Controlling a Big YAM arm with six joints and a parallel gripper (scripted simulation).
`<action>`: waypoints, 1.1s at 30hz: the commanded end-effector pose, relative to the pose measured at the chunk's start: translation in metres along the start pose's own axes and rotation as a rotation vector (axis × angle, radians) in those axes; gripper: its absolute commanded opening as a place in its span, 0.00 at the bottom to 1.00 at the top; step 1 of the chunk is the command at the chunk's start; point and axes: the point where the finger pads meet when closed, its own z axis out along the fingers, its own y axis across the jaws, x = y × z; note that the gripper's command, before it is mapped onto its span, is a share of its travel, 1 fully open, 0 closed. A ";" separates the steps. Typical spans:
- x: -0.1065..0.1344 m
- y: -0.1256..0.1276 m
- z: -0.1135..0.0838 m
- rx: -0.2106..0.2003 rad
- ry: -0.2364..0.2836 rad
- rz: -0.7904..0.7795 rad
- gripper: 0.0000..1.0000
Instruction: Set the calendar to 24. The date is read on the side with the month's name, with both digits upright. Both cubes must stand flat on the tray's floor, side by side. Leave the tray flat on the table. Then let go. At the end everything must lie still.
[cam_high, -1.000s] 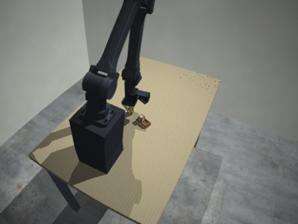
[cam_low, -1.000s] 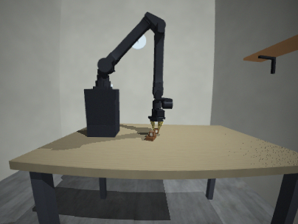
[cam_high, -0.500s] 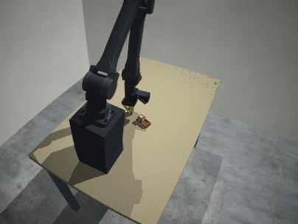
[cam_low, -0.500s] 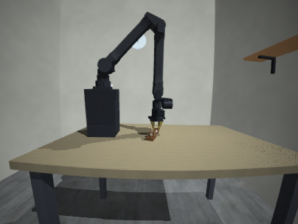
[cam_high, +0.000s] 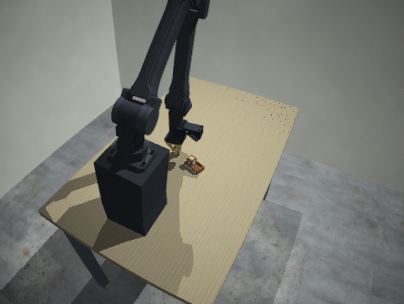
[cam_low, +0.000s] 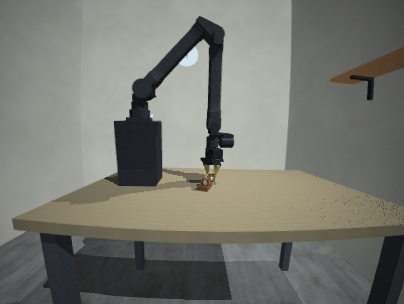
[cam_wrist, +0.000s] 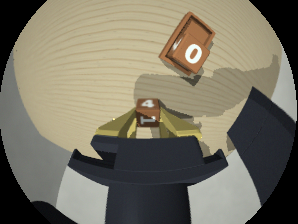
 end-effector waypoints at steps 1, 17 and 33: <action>0.003 0.001 -0.003 -0.012 -0.003 -0.027 0.25; 0.003 0.002 -0.003 -0.014 -0.003 -0.027 0.25; 0.002 0.005 0.003 -0.017 -0.003 -0.022 0.25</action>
